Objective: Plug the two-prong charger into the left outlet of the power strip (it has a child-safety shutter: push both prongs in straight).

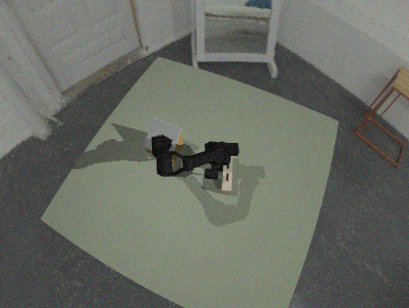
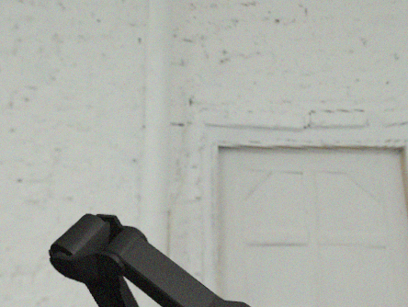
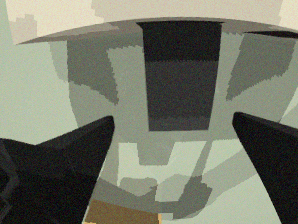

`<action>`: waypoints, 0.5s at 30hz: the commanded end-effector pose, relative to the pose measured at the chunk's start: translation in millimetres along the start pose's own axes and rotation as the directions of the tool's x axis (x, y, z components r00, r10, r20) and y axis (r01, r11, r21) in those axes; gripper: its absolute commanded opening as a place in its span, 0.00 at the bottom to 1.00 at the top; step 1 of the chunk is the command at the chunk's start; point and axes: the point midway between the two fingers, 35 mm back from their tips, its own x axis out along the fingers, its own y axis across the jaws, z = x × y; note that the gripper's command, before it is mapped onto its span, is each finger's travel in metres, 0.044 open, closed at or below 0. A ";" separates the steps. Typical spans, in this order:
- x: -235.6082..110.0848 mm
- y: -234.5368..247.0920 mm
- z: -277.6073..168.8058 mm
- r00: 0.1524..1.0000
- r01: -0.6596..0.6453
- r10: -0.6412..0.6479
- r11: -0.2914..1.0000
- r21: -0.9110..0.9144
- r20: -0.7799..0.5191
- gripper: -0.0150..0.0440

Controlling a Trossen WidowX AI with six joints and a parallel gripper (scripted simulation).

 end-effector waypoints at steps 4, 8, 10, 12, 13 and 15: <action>0.0 0.1 -9.1 1.000 -0.005 0.005 1.000 0.005 0.003 1.00; 0.5 0.1 -13.7 1.000 -0.005 0.005 1.000 0.005 0.003 1.00; 0.7 0.2 -16.1 1.000 -0.005 0.005 1.000 0.005 0.003 1.00; 1.0 0.2 -18.4 1.000 -0.005 0.005 1.000 0.005 0.003 1.00; 1.1 0.3 -19.5 1.000 -0.005 0.005 1.000 0.005 0.003 1.00; 1.3 0.3 -21.9 1.000 -0.005 0.005 1.000 0.004 0.003 1.00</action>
